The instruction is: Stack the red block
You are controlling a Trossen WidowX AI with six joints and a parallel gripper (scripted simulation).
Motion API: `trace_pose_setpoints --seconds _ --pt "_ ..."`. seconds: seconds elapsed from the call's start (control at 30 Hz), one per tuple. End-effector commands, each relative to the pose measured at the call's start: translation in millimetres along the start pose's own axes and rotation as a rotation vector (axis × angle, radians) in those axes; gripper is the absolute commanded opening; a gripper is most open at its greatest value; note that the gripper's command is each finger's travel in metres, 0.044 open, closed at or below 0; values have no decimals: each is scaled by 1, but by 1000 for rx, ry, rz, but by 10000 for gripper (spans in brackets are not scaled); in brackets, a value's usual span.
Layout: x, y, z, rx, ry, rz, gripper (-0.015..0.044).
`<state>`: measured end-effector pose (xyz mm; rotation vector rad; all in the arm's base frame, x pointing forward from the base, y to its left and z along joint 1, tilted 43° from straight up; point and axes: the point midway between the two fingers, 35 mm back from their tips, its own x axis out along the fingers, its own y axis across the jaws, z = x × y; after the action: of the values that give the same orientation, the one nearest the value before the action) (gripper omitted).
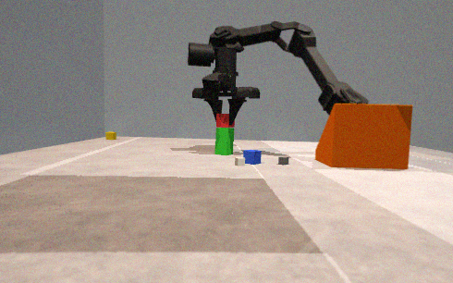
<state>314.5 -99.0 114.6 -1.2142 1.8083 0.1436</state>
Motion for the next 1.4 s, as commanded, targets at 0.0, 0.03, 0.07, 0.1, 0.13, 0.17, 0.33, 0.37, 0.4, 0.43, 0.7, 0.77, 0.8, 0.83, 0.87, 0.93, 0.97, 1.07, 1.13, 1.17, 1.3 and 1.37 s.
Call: trace_pose_setpoints --seconds 0.0,0.03,0.07,0.1,0.13,0.17,0.33,0.37,0.4,0.43,0.7,0.77,0.8,0.83,0.87,0.93,0.97,1.07,1.13,1.17,1.3,1.37 --pt "3 0 0 -5 0 -5 0" --pt "3 0 0 -5 0 -5 0" --pt "3 0 0 -5 0 -5 0" --pt "3 0 0 -5 0 -5 0" --pt "3 0 0 -5 0 -5 0" --pt "3 0 0 -5 0 -5 0" --pt "3 0 0 -5 0 -5 0" --pt "3 0 0 -5 0 -5 0" --pt "3 0 0 -5 0 -5 0" --pt "3 0 0 -5 0 -5 0" --pt "3 0 0 -5 0 -5 0" --pt "1 0 0 -5 0 -5 0" --pt "3 0 0 -1 -1 -2 26" --pt "3 0 0 -1 -1 -2 53" --pt "3 0 0 -1 -1 -2 79" --pt "3 0 0 -1 -1 -2 131" --pt "3 0 0 -1 -1 -2 157" --pt "3 0 0 -1 -1 -2 236" --pt "3 0 0 -1 -1 -2 289" --pt "3 0 0 -1 -1 -2 315" --pt "3 0 0 -1 -1 -2 420" --pt "3 0 0 -1 -1 -2 440"
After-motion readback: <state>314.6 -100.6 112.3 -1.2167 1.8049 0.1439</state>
